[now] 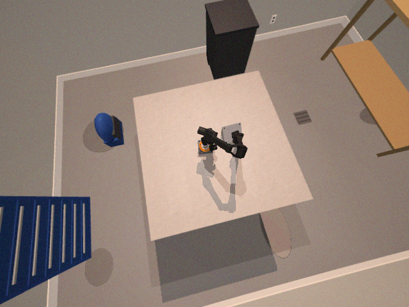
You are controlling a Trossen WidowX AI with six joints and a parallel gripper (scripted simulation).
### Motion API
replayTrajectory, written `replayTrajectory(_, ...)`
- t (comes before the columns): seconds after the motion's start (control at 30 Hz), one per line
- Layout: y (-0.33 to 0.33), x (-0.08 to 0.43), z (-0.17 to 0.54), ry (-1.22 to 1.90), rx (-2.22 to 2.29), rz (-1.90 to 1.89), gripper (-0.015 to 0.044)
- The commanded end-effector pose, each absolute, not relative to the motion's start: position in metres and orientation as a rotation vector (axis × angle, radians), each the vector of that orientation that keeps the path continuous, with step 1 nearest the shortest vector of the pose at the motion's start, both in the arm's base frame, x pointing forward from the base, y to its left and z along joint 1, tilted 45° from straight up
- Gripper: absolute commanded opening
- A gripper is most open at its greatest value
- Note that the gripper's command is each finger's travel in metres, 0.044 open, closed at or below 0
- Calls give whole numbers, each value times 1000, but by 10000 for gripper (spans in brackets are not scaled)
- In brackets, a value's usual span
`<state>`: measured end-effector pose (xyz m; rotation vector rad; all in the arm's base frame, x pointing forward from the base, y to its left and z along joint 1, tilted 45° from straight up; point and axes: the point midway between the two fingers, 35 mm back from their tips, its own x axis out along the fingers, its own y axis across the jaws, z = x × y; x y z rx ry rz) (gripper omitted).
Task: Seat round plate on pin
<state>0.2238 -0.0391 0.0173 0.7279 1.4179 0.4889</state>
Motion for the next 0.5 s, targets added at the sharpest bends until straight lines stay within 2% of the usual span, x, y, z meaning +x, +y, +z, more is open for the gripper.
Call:
replayTrajectory(0.0,-44,225,11,1422,725,489,0)
replayTrajectory(0.47,-56,232,0,1421,724,488,0)
